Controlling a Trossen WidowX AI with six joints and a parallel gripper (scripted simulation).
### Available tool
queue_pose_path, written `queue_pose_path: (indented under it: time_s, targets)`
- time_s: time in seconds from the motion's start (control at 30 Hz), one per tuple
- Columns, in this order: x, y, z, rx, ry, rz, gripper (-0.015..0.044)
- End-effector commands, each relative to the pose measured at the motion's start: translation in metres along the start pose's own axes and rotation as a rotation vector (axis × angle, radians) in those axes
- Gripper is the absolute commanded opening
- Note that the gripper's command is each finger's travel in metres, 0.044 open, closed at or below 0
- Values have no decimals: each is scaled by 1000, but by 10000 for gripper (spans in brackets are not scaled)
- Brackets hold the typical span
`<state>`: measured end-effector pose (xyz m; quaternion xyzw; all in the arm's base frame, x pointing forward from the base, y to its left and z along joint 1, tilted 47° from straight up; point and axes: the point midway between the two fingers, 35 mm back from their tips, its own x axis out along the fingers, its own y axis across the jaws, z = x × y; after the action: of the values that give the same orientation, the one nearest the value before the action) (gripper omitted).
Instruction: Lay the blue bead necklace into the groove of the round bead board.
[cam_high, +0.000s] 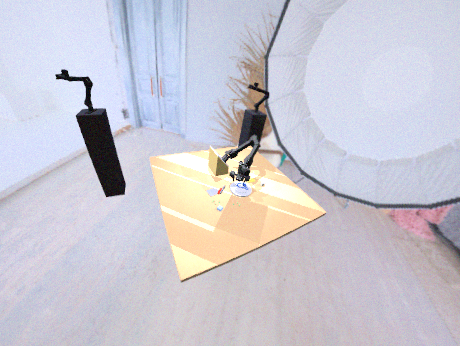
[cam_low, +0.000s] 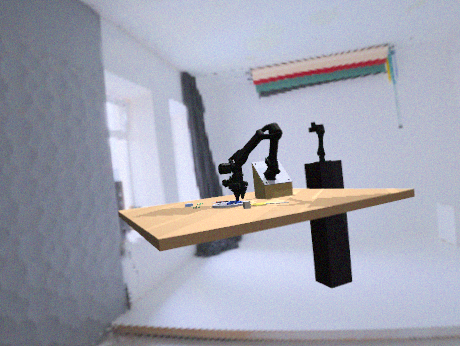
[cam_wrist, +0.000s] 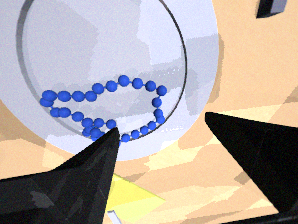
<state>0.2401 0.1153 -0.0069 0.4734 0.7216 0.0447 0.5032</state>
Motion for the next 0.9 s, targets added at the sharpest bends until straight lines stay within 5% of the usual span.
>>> queue_pose_path:
  time_s: [0.0,0.8,0.87]
  targets:
    - [0,0,0,-3,3,2,440]
    - [0,0,0,-3,3,2,440]
    - [-4,1,1,-15,2,1,387]
